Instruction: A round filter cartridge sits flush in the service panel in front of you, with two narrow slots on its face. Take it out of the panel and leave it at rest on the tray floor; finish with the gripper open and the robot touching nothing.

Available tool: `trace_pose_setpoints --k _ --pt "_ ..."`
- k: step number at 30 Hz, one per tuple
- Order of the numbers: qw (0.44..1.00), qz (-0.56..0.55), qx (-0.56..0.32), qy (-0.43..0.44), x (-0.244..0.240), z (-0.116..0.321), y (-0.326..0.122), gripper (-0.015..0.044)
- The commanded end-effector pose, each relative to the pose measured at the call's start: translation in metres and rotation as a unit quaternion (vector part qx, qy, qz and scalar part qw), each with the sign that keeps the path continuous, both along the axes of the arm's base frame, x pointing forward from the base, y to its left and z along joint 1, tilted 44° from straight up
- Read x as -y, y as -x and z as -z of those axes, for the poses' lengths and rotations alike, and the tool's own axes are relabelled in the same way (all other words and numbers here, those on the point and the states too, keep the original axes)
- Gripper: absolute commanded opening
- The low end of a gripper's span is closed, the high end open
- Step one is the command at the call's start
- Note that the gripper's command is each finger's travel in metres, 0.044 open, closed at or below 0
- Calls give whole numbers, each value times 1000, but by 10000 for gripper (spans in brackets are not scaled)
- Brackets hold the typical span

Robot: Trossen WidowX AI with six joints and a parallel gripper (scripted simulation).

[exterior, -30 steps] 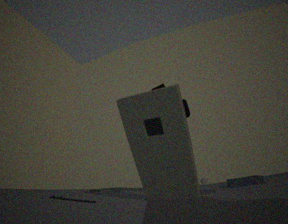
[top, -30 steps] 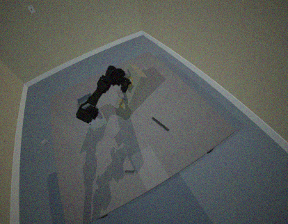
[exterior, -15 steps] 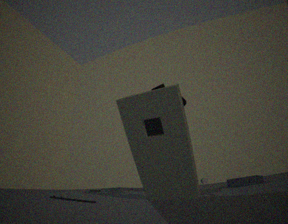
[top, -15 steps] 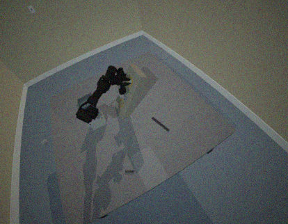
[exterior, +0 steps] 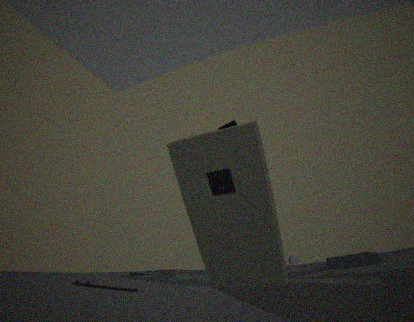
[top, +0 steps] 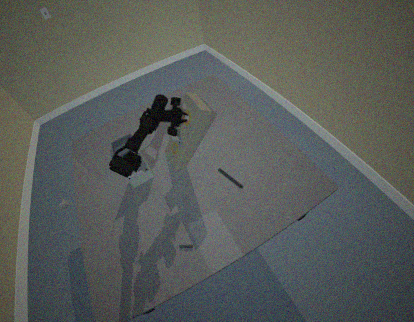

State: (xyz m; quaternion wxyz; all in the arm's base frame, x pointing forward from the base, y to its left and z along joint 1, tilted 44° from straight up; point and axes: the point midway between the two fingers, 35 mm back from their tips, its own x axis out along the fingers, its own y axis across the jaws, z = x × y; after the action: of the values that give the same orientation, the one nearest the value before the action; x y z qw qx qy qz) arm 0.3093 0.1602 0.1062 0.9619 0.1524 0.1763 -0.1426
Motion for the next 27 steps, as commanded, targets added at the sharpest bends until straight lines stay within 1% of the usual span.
trace_pose_setpoints --k 1,8,13,27 --pt "997 29 13 -76 0 2 -3 0" --pt "981 73 37 -177 0 2 -2 0" --pt "985 63 31 -155 -1 2 0 0" --pt "991 52 18 -125 -16 -21 56 0"
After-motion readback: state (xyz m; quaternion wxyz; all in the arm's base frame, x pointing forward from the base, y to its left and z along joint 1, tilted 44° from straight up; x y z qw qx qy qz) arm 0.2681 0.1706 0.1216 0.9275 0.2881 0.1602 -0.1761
